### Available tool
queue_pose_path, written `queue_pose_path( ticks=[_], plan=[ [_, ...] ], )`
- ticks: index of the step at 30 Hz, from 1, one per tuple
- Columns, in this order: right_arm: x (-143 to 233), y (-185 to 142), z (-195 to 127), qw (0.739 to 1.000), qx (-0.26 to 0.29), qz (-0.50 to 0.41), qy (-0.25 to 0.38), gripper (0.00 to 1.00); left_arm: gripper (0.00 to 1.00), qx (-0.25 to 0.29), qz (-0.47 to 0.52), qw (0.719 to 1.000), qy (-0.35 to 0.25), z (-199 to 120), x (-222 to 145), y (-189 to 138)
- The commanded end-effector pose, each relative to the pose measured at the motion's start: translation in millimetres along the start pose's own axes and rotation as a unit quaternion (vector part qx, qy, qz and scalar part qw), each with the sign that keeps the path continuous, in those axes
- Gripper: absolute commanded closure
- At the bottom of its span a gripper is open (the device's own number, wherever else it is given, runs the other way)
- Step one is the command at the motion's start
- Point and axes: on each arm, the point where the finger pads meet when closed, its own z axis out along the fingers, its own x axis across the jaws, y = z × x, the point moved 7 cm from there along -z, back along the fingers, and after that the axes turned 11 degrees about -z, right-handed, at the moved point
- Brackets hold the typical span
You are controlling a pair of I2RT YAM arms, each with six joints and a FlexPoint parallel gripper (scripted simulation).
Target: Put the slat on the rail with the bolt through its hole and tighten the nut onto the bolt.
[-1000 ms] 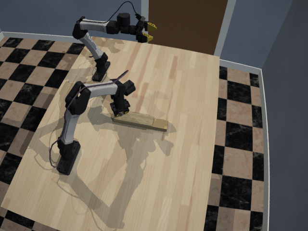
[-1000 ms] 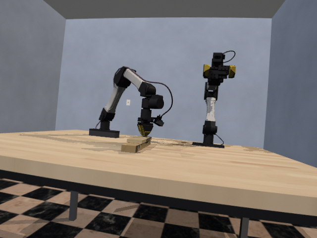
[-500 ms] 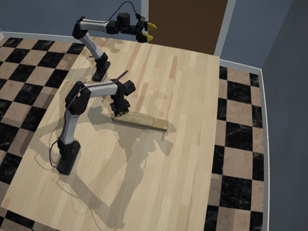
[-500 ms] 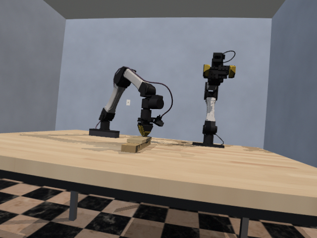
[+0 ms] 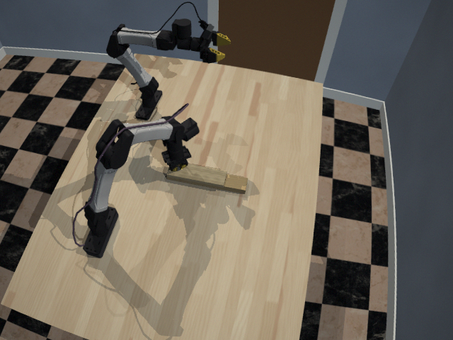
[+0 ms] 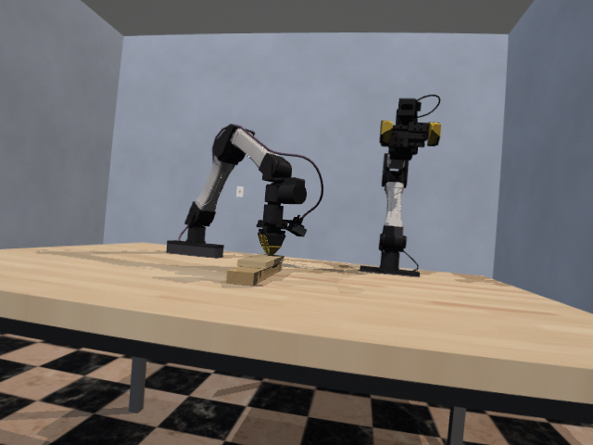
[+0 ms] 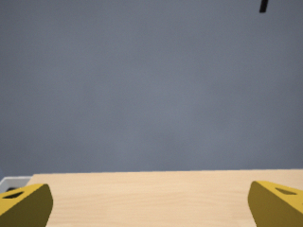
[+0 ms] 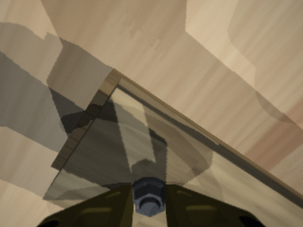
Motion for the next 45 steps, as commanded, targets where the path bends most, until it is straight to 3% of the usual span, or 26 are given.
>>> queue_pose_path(
  ticks=[1, 21, 33, 45],
  plan=[
    [-2.1, 0.7, -4.7, 1.000, -0.002, -0.001, -0.009, 0.86, 0.00, -0.009, 0.001, 1.000, -0.003, -1.8, -1.7, 5.9],
    [-2.1, 0.7, -4.4, 1.000, -0.002, 0.006, -0.009, 0.86, 0.00, -0.009, 0.001, 1.000, -0.003, -1.8, -1.7, 5.9],
    [-3.8, 0.9, -0.8, 0.982, -0.001, 0.191, -0.001, 0.86, 0.00, -0.009, 0.001, 1.000, -0.003, -1.8, -1.7, 5.9],
    [-3.0, 0.6, 1.8, 0.908, 0.002, 0.418, 0.005, 0.86, 0.00, -0.009, 0.001, 1.000, -0.003, -1.8, -1.7, 5.9]
  ],
)
